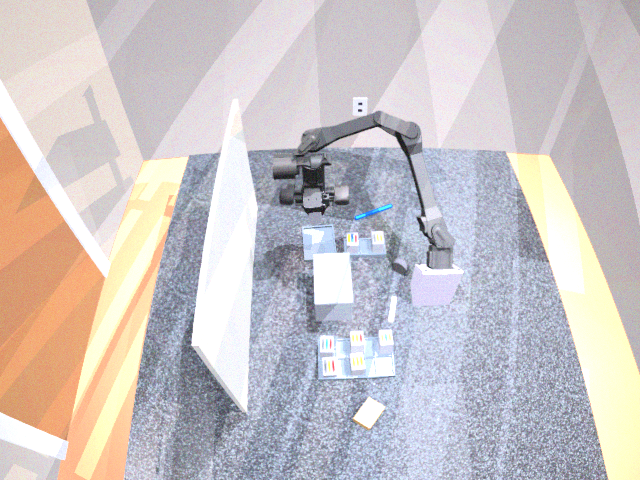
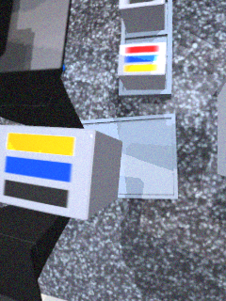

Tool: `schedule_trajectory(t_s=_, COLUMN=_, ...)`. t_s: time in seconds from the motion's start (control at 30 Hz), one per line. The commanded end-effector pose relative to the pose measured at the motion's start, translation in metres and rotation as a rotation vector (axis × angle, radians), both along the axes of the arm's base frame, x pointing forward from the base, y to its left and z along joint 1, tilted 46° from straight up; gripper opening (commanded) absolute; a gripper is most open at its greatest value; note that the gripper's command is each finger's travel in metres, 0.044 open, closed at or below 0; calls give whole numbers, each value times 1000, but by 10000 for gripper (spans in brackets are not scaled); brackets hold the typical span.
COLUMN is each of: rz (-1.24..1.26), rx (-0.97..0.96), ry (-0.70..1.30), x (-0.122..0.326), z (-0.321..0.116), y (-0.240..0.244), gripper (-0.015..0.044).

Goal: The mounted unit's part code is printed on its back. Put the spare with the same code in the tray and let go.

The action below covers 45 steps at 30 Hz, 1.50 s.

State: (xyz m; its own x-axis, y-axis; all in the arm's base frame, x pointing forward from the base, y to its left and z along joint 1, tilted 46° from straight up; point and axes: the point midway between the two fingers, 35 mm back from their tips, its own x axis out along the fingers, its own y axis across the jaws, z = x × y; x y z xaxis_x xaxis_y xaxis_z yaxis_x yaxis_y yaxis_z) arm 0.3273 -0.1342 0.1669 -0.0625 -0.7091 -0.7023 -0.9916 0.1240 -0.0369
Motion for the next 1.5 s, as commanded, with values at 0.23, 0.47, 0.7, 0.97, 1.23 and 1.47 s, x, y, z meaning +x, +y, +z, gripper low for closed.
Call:
schedule_trajectory(t_s=0.23, rz=4, rx=2, ry=8, x=0, z=-10, y=-8, gripper=0)
schedule_trajectory(t_s=0.47, rz=4, rx=2, ry=7, x=1, z=-15, y=-13, gripper=0)
schedule_trajectory(t_s=0.7, rz=4, rx=3, ry=7, x=1, z=-20, y=-18, gripper=0)
schedule_trajectory(t_s=0.97, rz=4, rx=3, ry=7, x=1, z=-25, y=-23, gripper=0)
schedule_trajectory(t_s=1.23, rz=5, rx=3, ry=7, x=0, z=-30, y=-29, gripper=0)
schedule_trajectory(t_s=1.47, rz=5, rx=2, ry=6, x=0, z=-35, y=-34, gripper=0)
